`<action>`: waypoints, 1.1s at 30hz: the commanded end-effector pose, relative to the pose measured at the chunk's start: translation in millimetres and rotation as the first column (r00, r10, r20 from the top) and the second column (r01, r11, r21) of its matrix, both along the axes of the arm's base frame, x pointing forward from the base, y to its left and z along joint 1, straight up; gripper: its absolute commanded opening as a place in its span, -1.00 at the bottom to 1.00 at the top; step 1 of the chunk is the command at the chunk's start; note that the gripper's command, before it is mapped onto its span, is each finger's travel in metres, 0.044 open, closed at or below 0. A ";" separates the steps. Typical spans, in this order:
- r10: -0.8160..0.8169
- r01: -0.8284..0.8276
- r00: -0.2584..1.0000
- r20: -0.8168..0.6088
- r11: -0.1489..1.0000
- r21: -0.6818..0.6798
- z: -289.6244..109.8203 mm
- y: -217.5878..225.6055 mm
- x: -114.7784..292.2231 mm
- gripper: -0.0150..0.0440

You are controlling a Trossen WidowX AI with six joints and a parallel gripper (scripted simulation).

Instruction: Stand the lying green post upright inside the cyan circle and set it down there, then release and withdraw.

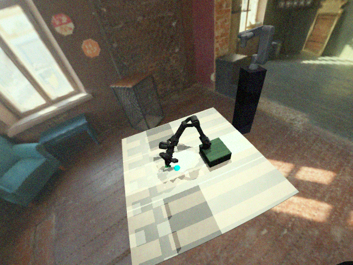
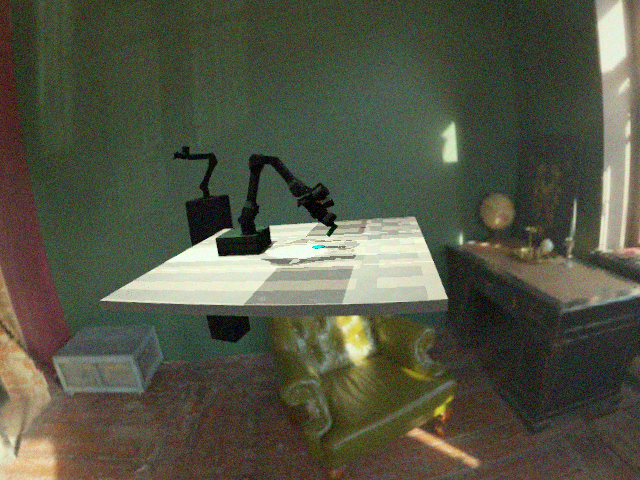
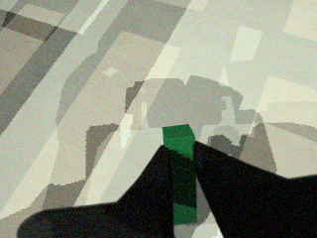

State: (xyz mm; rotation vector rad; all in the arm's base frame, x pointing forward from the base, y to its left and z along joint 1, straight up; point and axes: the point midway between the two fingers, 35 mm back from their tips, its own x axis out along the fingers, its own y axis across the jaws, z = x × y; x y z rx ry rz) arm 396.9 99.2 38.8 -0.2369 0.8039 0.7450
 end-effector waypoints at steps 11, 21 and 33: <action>-0.013 0.009 0.999 0.048 0.997 0.077 -2.3 -4.1 -0.3 -0.42; -0.018 0.007 0.996 0.089 0.992 0.126 -1.5 -6.9 -0.6 -0.42; -0.022 -0.003 0.990 0.139 0.984 0.180 0.3 -10.3 -2.6 -0.42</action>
